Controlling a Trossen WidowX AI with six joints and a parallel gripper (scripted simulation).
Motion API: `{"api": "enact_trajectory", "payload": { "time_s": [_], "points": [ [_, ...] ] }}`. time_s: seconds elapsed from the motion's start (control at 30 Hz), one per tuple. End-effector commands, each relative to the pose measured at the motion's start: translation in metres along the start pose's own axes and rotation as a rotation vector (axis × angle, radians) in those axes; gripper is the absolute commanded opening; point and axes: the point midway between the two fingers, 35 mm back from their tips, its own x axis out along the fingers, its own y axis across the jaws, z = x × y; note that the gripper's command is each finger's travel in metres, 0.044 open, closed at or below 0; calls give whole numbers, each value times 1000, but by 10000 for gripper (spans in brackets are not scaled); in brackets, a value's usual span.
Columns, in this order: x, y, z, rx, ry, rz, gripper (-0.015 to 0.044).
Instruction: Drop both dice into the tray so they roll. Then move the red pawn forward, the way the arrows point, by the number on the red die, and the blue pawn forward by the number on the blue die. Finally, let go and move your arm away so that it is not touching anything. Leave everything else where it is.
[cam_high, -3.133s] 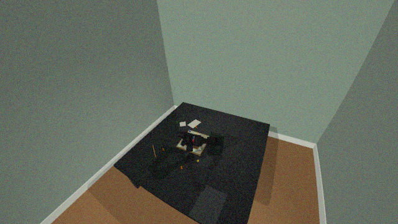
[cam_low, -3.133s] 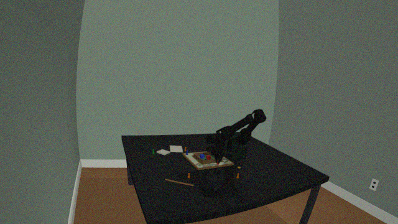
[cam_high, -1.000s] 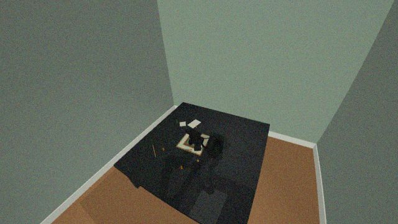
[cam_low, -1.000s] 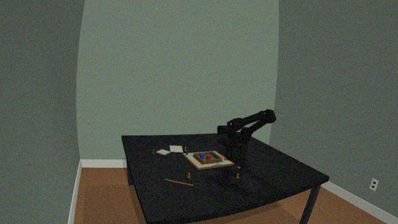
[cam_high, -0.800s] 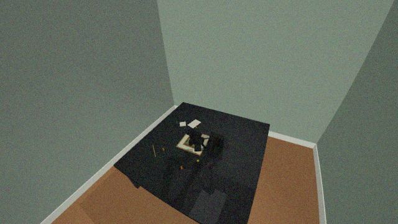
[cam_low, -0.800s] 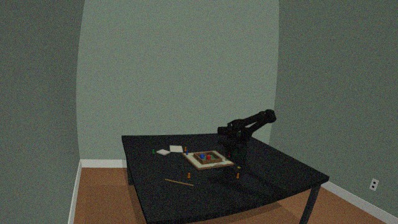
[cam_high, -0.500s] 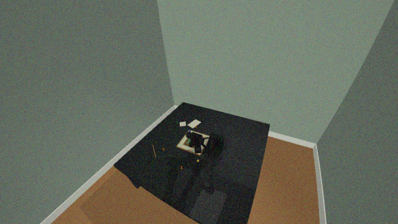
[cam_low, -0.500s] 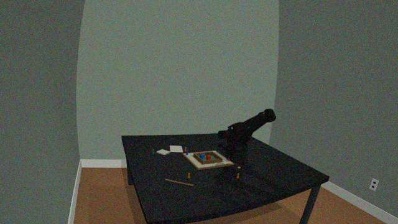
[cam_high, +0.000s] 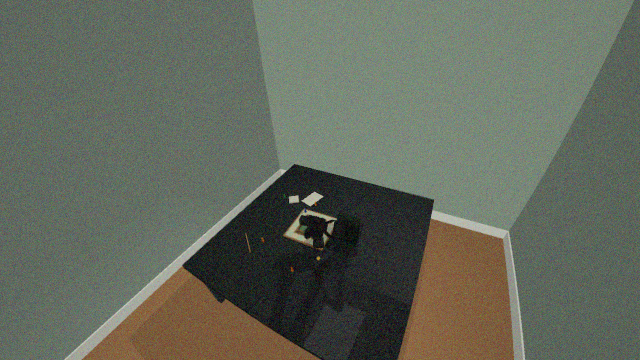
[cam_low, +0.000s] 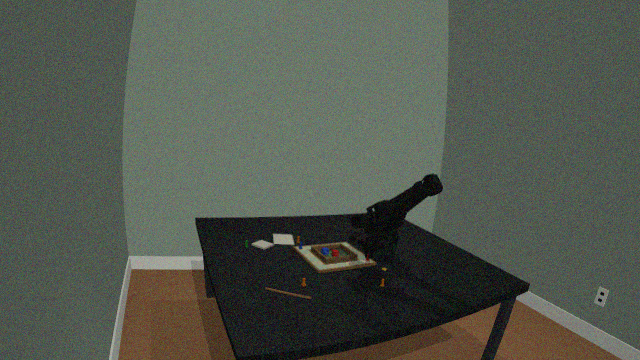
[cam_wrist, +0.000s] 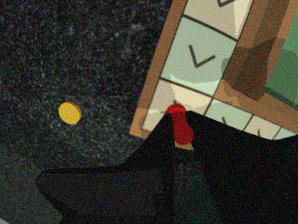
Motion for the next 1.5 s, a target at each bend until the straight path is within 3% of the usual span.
{"api": "enact_trajectory", "payload": {
  "time_s": [0.0, 0.57, 0.73, 0.93, 1.23, 1.47],
  "points": [
    [7, -1, -3, 12, 10, 0, 0],
    [-4, -1, 0, 1, 3, -3, 440],
    [-43, -1, -2, 11, 12, -3, 440],
    [-45, -1, -3, 12, 11, -2, 440],
    [-62, -47, 46, 18, 20, -35, 204],
    [-73, -116, 91, 18, 21, -39, 200]
  ]
}}
